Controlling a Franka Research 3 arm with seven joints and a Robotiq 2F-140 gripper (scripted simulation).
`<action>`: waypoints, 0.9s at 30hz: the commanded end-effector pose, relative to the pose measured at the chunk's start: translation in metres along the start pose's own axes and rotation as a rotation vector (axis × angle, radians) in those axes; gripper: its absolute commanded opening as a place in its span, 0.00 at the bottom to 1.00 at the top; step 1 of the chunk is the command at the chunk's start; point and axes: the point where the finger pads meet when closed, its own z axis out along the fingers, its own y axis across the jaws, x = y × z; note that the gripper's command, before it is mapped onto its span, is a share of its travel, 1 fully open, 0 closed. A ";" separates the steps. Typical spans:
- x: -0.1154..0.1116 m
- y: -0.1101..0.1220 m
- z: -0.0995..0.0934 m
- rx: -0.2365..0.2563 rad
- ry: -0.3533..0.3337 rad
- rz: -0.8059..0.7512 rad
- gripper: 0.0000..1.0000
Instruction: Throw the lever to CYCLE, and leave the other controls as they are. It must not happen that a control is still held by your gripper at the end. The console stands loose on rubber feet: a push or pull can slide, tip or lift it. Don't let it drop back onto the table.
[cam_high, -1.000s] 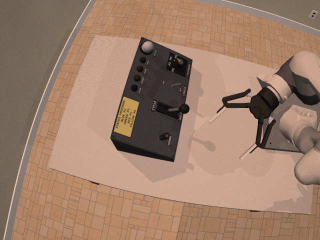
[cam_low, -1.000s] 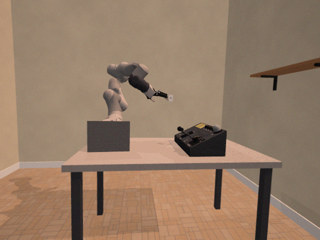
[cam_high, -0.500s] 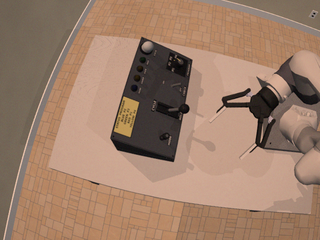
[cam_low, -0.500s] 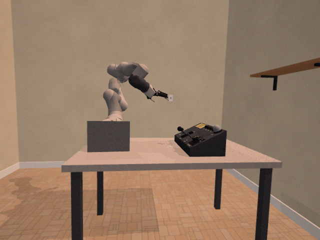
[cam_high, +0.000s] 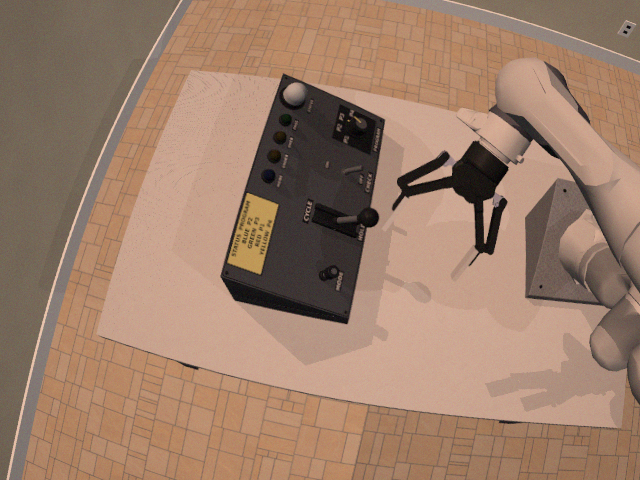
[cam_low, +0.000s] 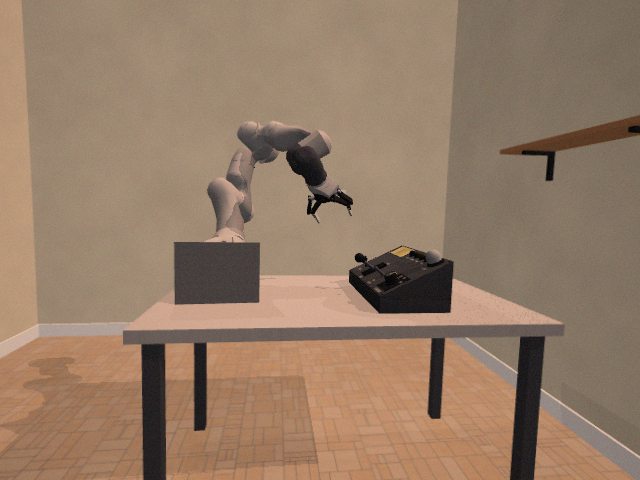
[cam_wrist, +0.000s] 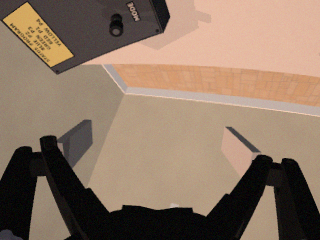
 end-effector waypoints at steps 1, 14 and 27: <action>0.039 -0.014 0.004 -0.063 0.086 -0.258 1.00; 0.084 -0.033 0.010 -0.241 0.302 -0.590 1.00; 0.084 -0.033 0.010 -0.377 0.500 -1.056 1.00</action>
